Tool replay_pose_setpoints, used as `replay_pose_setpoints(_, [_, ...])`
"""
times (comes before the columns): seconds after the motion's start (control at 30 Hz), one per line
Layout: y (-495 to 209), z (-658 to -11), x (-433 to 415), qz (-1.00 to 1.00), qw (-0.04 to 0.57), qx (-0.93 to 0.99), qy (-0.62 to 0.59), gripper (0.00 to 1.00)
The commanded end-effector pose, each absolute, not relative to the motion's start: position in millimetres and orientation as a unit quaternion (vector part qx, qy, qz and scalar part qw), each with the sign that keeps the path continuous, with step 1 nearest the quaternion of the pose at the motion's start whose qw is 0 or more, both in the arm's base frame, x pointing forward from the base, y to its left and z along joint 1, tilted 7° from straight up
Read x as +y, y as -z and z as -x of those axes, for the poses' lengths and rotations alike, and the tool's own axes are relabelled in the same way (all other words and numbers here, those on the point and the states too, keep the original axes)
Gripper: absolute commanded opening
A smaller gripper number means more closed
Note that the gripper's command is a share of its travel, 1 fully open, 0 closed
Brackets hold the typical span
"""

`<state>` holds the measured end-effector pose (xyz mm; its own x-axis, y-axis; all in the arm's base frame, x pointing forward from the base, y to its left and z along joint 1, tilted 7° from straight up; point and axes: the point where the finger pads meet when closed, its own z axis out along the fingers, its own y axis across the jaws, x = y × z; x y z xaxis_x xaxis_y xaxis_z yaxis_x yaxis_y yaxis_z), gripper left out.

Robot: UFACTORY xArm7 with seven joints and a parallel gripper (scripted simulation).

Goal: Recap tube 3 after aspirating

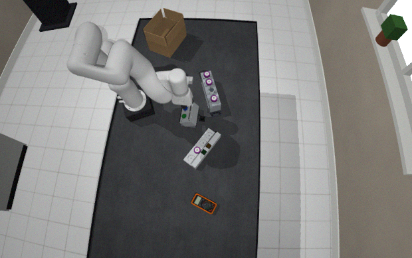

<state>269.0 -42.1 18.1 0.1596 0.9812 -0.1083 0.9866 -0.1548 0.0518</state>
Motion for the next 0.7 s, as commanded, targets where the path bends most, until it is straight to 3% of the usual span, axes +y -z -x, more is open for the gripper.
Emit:
replay_pose_setpoints(0.0, [-10.7, -270.9, -42.9, -0.759, 0.057, 0.648, 0.023, 0.00])
replay_pose_setpoints(0.67, [-8.7, -271.0, -43.2, -0.759, 0.056, 0.648, 0.023, 0.00])
